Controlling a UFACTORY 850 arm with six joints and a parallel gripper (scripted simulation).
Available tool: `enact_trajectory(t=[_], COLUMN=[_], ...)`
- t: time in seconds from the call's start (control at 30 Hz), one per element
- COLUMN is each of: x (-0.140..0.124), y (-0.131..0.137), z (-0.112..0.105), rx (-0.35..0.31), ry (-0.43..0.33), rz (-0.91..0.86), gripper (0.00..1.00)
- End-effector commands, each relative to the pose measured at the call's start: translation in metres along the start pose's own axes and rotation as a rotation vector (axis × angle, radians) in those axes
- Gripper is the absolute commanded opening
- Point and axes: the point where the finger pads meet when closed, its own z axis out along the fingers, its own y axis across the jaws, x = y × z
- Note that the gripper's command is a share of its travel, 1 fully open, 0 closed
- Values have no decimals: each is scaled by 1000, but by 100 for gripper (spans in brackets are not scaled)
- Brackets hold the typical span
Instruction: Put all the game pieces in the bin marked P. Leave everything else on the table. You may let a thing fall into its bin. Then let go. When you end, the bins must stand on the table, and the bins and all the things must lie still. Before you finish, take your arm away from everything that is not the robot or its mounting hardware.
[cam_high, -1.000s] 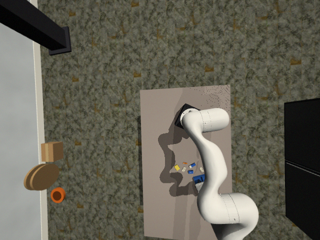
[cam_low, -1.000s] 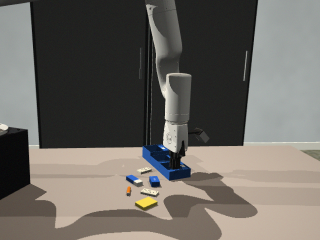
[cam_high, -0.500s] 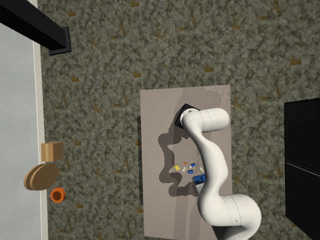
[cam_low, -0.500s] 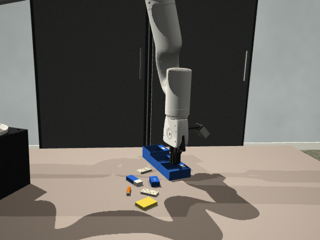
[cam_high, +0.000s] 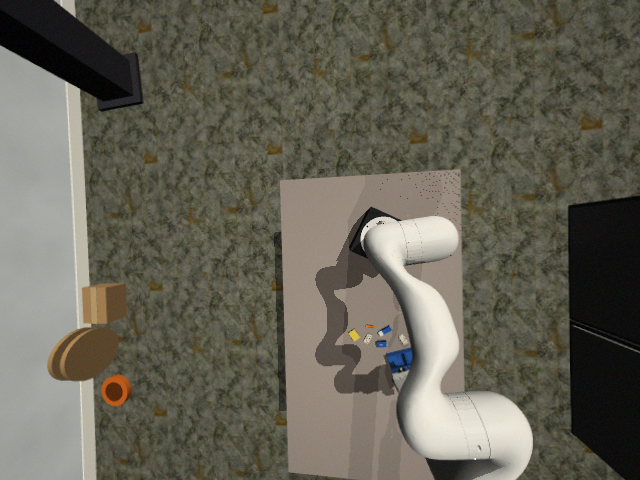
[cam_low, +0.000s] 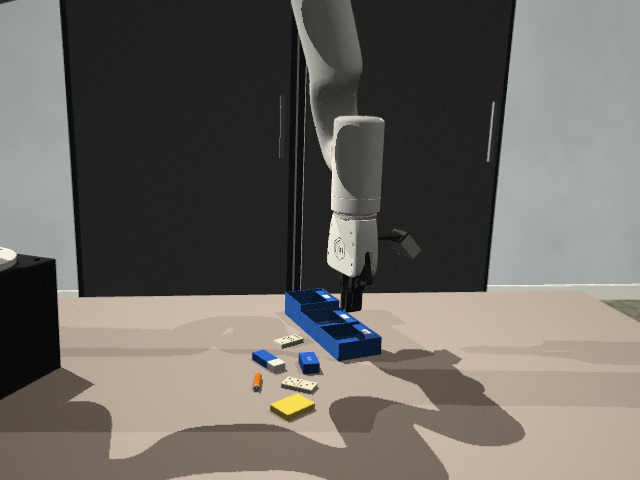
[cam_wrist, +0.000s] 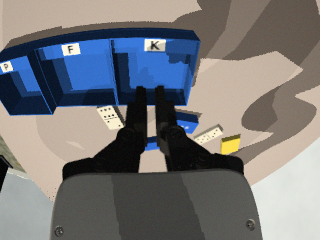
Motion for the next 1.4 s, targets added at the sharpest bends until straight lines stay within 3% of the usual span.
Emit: enact_trajectory(t=[0.0,0.67,0.93,1.37], x=[1,5,5,5], y=[0,-84,-84,-84], z=[-4,-4,-4,25], rx=[0,0,0,0], ry=[1,1,1,1], rz=[0,0,0,0], gripper=[7,7,7,7])
